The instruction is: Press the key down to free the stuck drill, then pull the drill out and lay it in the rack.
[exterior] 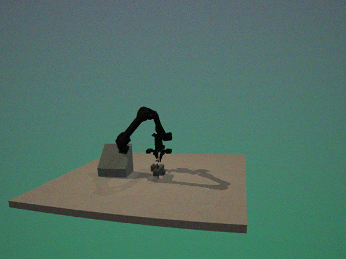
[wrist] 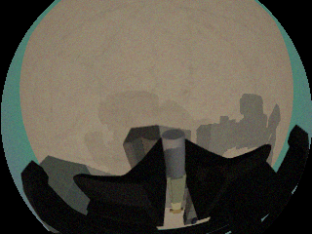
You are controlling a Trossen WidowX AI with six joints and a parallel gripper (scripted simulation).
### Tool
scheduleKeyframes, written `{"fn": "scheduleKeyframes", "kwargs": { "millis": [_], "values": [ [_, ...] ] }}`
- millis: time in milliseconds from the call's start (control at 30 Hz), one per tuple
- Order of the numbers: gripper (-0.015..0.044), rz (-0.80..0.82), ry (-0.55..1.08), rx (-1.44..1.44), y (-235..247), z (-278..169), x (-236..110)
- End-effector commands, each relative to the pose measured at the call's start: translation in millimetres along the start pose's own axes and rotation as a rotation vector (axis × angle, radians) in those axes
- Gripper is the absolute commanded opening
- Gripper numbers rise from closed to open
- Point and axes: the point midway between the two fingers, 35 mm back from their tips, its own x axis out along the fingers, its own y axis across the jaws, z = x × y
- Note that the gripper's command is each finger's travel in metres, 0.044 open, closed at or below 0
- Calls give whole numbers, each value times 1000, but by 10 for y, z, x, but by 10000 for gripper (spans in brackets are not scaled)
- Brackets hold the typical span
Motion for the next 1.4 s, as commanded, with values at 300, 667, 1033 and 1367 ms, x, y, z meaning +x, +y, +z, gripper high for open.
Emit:
{"fn": "scheduleKeyframes", "kwargs": {
  "millis": [300,667,1033,1367],
  "values": [
    [0,-5,-5,0,225,72,-39],
    [0,-4,-6,0,308,110,-18],
    [0,-4,-4,0,311,109,194],
    [0,-4,-4,0,307,112,262]
  ]
}}
